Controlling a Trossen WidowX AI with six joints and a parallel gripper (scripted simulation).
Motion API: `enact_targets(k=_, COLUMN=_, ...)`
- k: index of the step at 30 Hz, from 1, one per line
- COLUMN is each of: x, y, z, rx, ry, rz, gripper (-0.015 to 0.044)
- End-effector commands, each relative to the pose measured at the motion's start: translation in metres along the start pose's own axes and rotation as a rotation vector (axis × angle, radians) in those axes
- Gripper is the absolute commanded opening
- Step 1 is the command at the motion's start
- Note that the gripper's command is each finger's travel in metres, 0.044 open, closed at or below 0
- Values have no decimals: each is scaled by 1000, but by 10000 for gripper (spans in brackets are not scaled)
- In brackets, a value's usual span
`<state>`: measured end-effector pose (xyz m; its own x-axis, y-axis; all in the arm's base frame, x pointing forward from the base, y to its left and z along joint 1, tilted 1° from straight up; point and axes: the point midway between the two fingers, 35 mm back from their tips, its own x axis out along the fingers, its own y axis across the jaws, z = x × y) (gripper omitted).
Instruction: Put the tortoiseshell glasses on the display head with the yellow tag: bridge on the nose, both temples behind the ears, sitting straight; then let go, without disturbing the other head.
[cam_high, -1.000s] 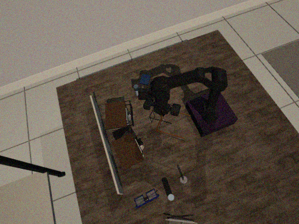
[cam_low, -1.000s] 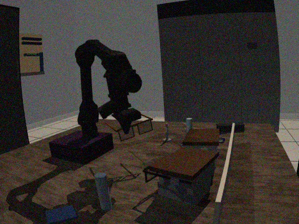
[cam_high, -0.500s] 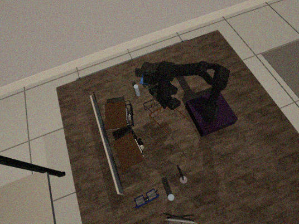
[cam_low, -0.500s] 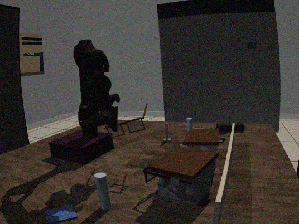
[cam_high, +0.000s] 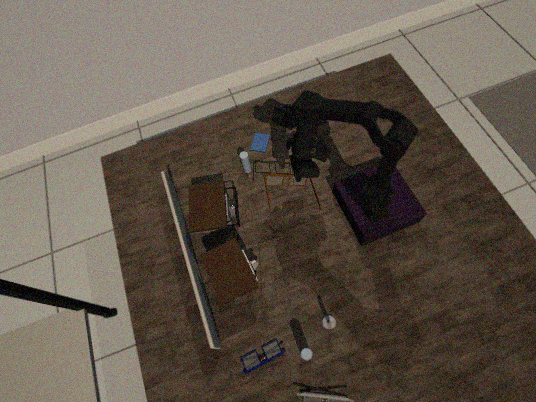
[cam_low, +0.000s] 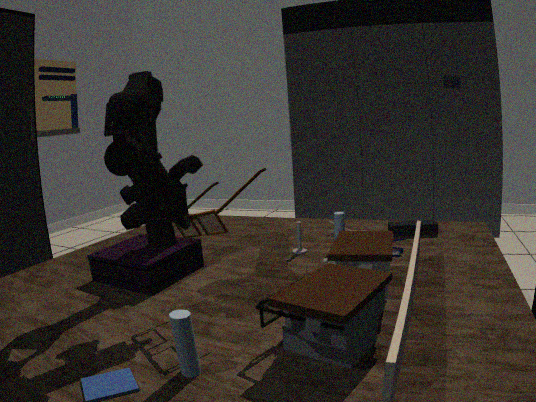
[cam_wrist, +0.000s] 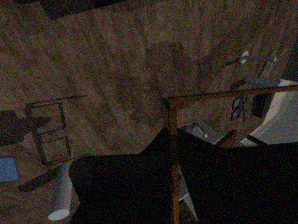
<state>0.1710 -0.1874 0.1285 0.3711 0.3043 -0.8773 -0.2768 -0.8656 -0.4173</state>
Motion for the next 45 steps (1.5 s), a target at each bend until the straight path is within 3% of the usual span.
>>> enact_targets(k=1, x=-14, y=7, z=3, rx=167, ry=70, rz=-26, gripper=0)
enact_targets(k=21, x=-68, y=32, z=29, rx=818, ry=335, rz=-176, gripper=0)
enact_targets(k=45, x=-63, y=32, z=29, rx=790, ry=316, rz=-164, gripper=0)
